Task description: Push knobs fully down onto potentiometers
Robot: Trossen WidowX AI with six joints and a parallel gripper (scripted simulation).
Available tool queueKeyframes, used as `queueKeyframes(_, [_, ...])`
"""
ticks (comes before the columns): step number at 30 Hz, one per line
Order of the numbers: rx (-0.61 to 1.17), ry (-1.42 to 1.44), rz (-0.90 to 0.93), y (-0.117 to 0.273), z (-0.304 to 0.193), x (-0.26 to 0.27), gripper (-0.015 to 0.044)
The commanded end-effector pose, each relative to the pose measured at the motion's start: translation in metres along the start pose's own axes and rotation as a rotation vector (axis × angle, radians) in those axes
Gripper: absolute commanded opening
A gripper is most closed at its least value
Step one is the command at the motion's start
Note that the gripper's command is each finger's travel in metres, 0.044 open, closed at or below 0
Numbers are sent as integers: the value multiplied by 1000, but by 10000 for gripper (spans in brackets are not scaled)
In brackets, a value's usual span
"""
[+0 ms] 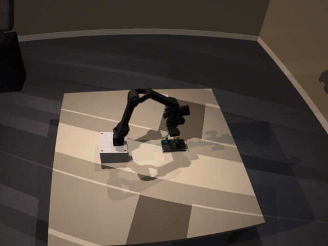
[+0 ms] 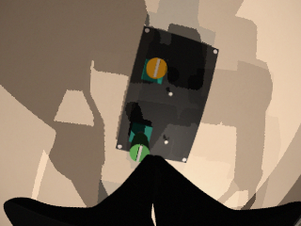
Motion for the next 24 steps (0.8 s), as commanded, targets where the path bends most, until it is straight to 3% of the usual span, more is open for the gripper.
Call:
queueKeyframes(1, [52,-66,-26,3,-11,6,0])
queueKeyframes(24, [52,-66,-26,-31,-12,6,0])
Point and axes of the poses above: the point midway between the two fingers, 35 mm back from their tips, its own y axis back along the fingers, its own x axis across the jaws, z = x × y, the point moved 10 cm from there along y, back along the fingers, and after that the axes turned 13 degrees about -y, right-handed, at the moved point
